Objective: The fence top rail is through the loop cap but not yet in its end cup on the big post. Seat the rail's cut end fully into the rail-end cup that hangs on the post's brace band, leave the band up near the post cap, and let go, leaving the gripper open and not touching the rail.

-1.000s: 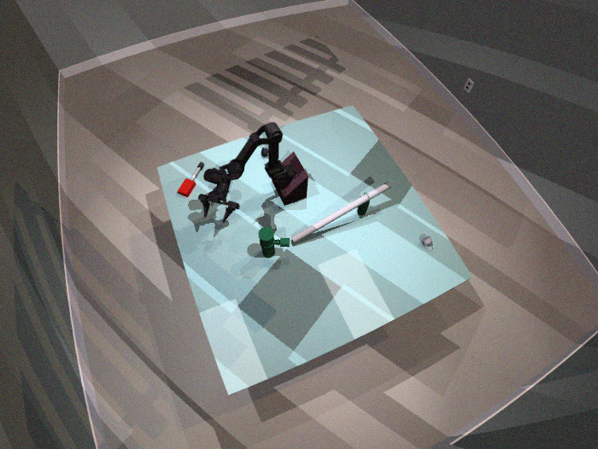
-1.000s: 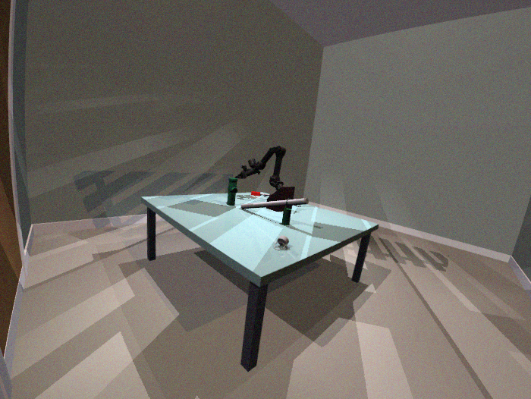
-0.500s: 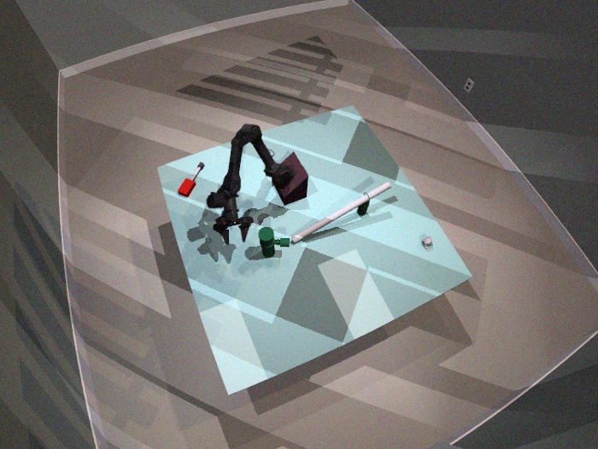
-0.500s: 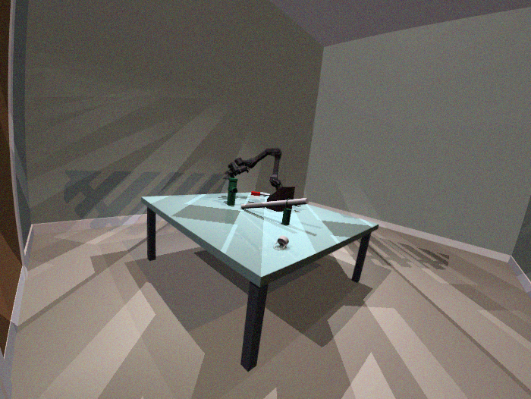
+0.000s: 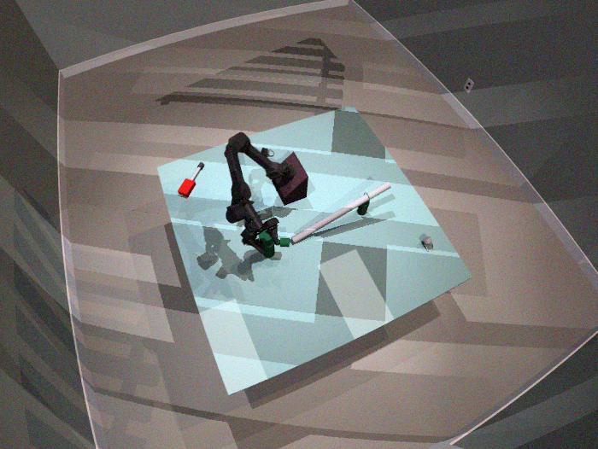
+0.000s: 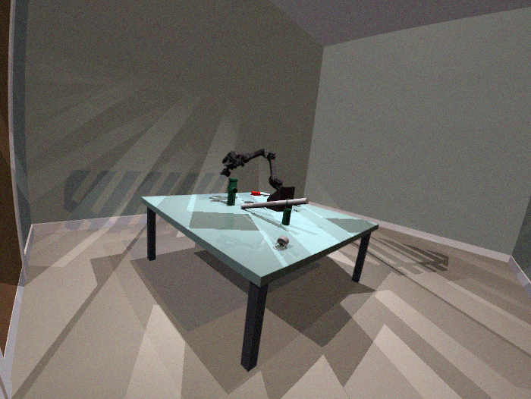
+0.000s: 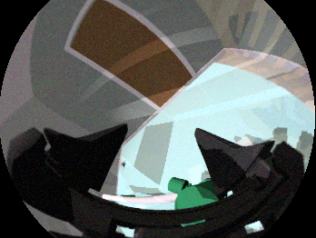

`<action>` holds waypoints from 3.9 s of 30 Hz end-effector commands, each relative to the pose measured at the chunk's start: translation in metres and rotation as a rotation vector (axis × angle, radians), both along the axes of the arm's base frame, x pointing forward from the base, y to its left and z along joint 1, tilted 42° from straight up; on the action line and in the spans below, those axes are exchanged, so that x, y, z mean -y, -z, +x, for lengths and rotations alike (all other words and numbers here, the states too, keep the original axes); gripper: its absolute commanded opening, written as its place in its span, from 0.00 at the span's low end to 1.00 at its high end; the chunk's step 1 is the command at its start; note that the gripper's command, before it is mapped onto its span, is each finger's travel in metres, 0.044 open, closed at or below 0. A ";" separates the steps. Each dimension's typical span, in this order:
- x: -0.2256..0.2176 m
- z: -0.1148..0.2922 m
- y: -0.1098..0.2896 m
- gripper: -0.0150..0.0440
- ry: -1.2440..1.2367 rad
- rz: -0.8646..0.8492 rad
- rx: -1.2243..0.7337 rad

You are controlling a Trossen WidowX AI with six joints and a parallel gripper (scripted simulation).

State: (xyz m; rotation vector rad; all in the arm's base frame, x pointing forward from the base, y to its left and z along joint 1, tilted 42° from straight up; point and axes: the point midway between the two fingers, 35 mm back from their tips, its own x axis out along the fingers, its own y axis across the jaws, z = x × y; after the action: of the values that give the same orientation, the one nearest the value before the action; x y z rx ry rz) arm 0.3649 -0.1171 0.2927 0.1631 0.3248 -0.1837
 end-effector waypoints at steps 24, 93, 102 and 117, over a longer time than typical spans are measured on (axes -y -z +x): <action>-0.203 -0.083 0.193 1.00 0.040 -0.715 -0.786; -0.010 -0.041 0.169 1.00 -0.505 -1.676 -1.259; 0.001 -0.035 0.176 1.00 -0.504 -1.677 -1.259; 0.021 -0.026 0.187 1.00 -0.498 -1.685 -1.259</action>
State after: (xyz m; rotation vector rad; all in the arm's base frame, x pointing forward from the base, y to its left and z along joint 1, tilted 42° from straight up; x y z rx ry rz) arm 0.3376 -0.1363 0.1087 -1.7591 1.3175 -0.0003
